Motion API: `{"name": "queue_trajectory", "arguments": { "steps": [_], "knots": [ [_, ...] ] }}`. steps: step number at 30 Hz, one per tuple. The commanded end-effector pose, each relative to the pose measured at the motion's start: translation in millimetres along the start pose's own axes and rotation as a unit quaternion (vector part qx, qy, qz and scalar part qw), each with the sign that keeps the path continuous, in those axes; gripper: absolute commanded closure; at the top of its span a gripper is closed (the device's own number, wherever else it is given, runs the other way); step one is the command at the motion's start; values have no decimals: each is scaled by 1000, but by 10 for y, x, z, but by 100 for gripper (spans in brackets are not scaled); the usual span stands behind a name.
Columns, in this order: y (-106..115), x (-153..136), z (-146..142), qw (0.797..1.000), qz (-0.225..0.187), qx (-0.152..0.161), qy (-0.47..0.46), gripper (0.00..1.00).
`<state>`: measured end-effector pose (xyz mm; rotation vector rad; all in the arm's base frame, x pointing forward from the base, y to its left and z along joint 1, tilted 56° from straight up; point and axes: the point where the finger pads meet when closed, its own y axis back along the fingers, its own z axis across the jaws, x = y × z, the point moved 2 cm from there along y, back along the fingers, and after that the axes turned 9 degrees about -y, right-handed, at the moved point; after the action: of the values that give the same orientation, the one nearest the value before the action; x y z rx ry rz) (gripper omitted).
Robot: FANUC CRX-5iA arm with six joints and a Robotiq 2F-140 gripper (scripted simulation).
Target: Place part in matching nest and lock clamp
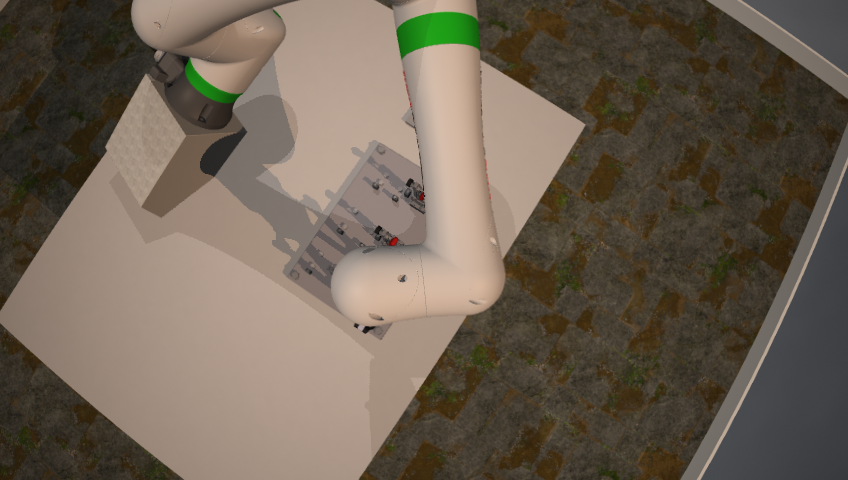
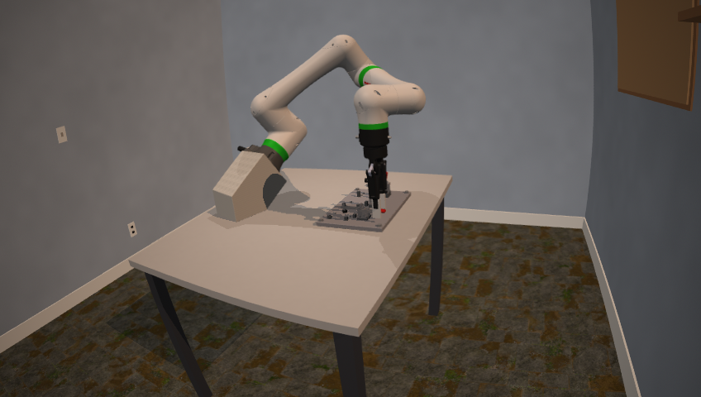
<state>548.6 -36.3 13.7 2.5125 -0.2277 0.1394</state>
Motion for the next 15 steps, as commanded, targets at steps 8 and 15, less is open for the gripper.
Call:
{"name": "queue_trajectory", "arguments": {
  "steps": [8,15],
  "knots": [
    [3,1,1,1000,0,0,0,100],
    [3,1,1,1000,0,0,0,100]
  ]
}}
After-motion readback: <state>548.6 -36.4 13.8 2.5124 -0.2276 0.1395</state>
